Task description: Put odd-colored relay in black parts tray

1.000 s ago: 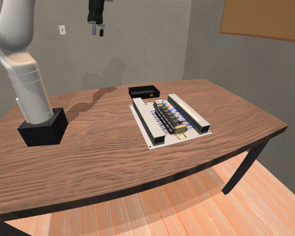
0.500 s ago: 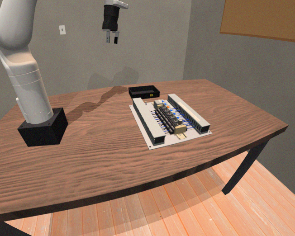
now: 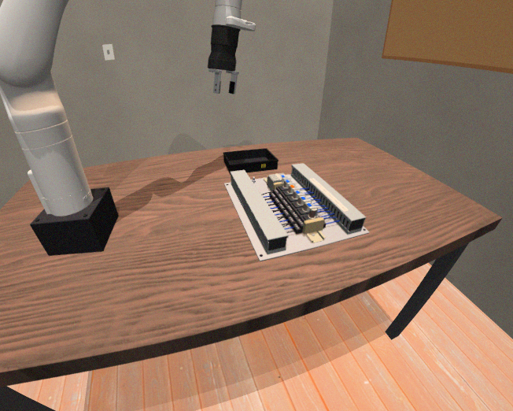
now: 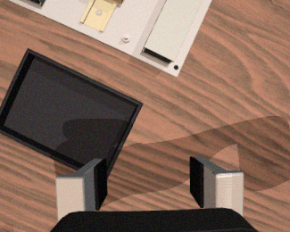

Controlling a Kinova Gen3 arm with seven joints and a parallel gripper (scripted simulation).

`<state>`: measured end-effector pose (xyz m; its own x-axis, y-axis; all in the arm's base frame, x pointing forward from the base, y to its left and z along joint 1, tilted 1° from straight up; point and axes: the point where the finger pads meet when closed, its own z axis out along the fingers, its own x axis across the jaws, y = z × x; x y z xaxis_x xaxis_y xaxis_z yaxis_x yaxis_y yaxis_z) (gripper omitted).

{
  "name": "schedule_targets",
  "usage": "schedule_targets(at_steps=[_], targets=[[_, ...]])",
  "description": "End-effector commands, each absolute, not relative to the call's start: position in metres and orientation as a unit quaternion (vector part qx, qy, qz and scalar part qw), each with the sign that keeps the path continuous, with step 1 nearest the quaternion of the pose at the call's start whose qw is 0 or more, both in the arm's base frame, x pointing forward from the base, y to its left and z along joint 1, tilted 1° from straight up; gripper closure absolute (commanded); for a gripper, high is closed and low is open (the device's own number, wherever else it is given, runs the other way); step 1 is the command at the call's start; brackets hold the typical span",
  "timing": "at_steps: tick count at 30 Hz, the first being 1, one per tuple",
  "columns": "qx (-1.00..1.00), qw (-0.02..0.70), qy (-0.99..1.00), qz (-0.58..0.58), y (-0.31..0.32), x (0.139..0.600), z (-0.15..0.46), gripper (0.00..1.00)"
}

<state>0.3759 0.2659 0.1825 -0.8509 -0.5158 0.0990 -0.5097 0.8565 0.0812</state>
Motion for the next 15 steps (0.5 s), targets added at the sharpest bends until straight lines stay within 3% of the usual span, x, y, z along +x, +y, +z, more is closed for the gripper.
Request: schedule_targets(at_steps=[1, 15], targets=[[0.242, 0.052, -0.968, -0.029, 0.245, 0.399, 0.168, 0.02], [0.165, 0.031, -0.985, -0.029, 0.164, 0.455, 0.124, 0.02]])
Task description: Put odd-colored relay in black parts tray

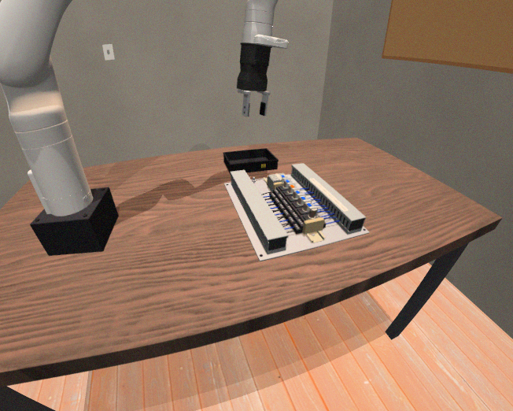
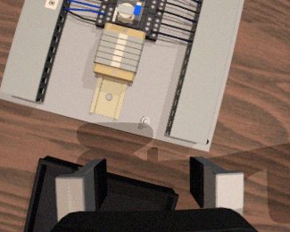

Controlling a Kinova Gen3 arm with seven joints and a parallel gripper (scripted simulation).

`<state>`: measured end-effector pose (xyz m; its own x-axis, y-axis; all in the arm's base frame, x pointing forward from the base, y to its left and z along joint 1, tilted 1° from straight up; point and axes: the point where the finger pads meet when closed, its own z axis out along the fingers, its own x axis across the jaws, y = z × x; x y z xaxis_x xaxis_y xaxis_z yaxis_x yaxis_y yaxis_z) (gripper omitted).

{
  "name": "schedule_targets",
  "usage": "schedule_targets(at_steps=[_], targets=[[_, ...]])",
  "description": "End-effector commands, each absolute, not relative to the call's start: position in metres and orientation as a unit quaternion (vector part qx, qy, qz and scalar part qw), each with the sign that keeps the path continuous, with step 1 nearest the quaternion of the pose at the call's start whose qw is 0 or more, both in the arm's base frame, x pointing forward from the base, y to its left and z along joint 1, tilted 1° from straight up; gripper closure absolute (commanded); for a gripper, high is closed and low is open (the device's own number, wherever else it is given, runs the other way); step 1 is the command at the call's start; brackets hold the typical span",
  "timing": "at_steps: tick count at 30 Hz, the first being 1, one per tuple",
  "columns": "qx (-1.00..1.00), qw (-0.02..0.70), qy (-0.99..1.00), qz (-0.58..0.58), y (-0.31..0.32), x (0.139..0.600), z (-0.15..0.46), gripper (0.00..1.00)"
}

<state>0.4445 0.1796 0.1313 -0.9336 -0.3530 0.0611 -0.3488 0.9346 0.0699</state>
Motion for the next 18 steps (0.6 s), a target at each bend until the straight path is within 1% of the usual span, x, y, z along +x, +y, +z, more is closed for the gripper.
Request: schedule_targets(at_steps=[1, 12, 14, 18], targets=[[0.159, 0.030, -0.986, -0.029, 0.157, 0.458, 0.121, 0.02], [0.102, 0.015, -0.994, -0.021, 0.086, 0.486, 0.090, 0.02], [0.102, 0.015, -0.994, -0.021, 0.086, 0.486, 0.090, 0.02], [0.086, 0.010, -0.996, -0.018, 0.065, 0.492, 0.081, 0.02]])
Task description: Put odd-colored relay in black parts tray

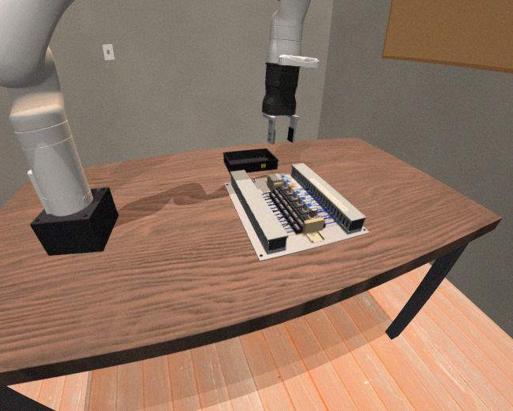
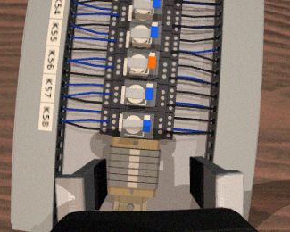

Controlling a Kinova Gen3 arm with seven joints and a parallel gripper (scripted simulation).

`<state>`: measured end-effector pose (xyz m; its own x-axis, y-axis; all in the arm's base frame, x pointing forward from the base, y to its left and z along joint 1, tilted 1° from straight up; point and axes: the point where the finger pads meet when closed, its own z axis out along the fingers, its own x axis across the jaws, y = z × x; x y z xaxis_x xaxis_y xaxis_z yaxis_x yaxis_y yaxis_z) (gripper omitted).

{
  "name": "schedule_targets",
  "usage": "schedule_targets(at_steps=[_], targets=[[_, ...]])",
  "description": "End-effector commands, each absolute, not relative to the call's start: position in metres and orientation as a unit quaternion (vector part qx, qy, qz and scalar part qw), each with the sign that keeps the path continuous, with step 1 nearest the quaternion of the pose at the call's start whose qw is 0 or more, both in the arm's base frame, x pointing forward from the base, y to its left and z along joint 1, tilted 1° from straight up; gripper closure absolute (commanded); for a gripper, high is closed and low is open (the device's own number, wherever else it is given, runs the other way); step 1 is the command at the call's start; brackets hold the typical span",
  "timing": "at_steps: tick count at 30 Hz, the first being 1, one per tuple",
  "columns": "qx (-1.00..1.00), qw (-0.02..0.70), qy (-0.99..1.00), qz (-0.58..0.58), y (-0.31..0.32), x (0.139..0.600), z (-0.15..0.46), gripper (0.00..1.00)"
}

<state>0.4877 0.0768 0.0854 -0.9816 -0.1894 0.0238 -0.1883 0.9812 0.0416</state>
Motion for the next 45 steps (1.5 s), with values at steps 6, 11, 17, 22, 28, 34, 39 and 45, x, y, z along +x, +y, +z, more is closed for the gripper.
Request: schedule_targets(at_steps=[6, 11, 17, 22, 28, 34, 39, 45], targets=[[0.067, 0.005, -0.998, -0.014, 0.039, 0.497, 0.072, 0.02], [0.056, 0.003, -0.998, -0.011, 0.023, 0.500, 0.066, 0.02], [0.050, 0.001, -0.999, -0.009, 0.014, 0.501, 0.063, 0.02], [0.045, 0.000, -0.999, -0.008, 0.008, 0.501, 0.061, 0.02], [0.043, -0.001, -0.999, -0.007, 0.005, 0.502, 0.060, 0.02], [0.043, -0.001, -0.999, -0.007, 0.005, 0.502, 0.060, 0.02], [0.043, -0.001, -0.999, -0.007, 0.005, 0.502, 0.060, 0.02], [0.043, -0.001, -0.999, -0.007, 0.005, 0.502, 0.060, 0.02]])
